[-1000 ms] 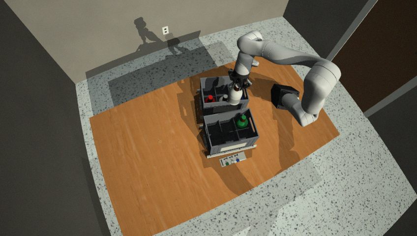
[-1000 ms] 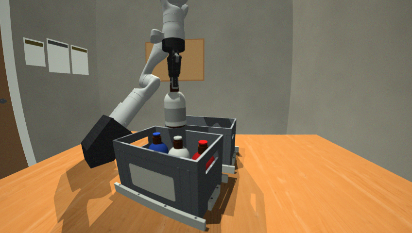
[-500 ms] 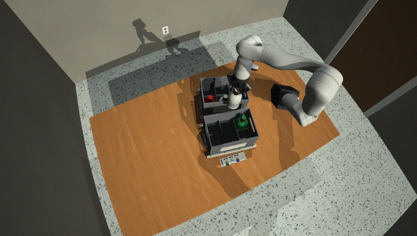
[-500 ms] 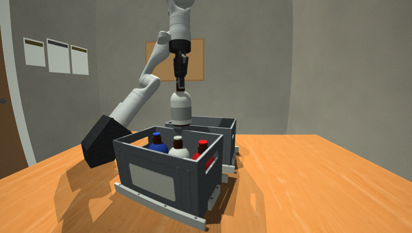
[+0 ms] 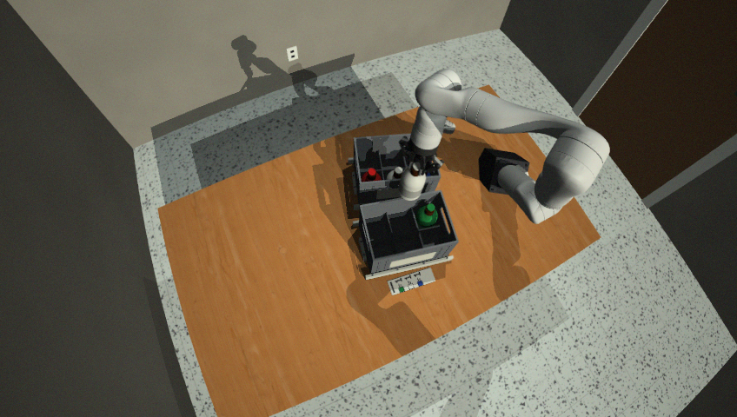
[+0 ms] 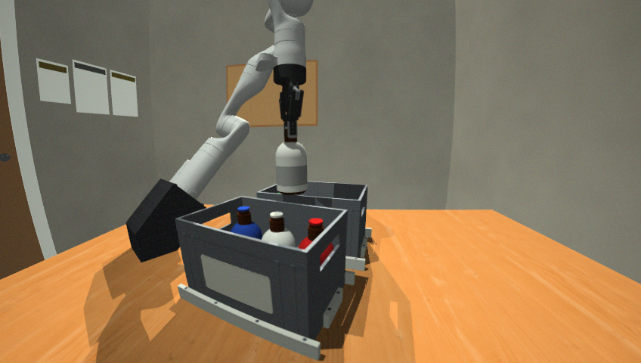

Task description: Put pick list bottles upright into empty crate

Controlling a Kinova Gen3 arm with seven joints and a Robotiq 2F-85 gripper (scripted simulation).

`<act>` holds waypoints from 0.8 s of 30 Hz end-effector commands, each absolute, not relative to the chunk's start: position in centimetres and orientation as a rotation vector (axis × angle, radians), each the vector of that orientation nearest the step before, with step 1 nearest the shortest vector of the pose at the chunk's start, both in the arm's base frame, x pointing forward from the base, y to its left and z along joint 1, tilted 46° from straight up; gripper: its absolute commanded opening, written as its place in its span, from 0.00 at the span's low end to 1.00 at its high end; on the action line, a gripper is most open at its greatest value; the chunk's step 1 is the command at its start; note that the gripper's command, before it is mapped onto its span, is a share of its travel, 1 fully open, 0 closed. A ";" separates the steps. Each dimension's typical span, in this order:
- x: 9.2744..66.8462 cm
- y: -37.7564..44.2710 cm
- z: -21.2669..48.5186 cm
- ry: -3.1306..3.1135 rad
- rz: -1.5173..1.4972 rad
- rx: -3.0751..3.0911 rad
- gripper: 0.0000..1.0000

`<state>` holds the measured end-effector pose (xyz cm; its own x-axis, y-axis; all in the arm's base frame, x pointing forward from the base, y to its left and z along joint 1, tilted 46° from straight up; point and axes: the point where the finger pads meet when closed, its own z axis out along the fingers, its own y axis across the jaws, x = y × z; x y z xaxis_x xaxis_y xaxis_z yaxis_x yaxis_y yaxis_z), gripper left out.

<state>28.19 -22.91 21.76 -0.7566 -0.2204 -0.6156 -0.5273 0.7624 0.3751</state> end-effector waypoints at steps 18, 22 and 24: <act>29.9 -21.0 24.6 2.406 0.733 -0.559 0.10; 30.3 -20.5 25.3 2.404 0.735 -0.558 0.10; 30.5 -20.4 25.5 2.404 0.734 -0.559 0.10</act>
